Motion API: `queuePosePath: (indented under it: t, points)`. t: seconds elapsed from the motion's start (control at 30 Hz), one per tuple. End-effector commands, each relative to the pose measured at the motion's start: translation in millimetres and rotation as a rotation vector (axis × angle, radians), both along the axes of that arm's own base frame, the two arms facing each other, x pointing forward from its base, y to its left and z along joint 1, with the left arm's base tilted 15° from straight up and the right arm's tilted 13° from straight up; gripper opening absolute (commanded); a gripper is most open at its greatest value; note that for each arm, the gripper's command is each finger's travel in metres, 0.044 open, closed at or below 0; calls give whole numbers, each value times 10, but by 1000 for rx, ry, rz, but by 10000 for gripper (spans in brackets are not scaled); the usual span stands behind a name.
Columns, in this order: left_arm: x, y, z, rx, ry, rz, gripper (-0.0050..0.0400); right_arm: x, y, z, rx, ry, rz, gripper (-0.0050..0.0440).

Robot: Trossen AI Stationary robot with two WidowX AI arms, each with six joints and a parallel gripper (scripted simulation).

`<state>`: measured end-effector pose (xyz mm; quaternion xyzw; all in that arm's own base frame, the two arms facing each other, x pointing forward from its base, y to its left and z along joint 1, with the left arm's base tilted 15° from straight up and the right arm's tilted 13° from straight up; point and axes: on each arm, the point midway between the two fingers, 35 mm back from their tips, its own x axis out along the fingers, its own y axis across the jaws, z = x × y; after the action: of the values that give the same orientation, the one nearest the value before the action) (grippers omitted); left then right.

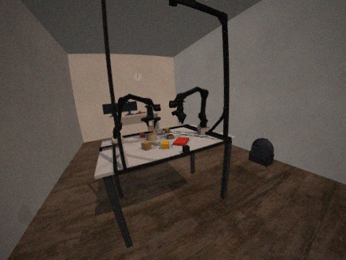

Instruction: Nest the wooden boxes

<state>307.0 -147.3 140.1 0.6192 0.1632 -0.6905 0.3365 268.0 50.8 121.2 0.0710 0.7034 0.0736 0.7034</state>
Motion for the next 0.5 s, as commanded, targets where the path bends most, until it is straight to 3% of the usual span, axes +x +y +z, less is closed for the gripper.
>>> queuePosePath:
  t: [0.0,0.47]
  points:
    - [-24,43,25,-3,-36,-111,0,3,-5,1,-5,-1,-3,400]
    - [-69,137,32,-6,-145,-502,0,3,-5,1,-5,-1,-3,400]
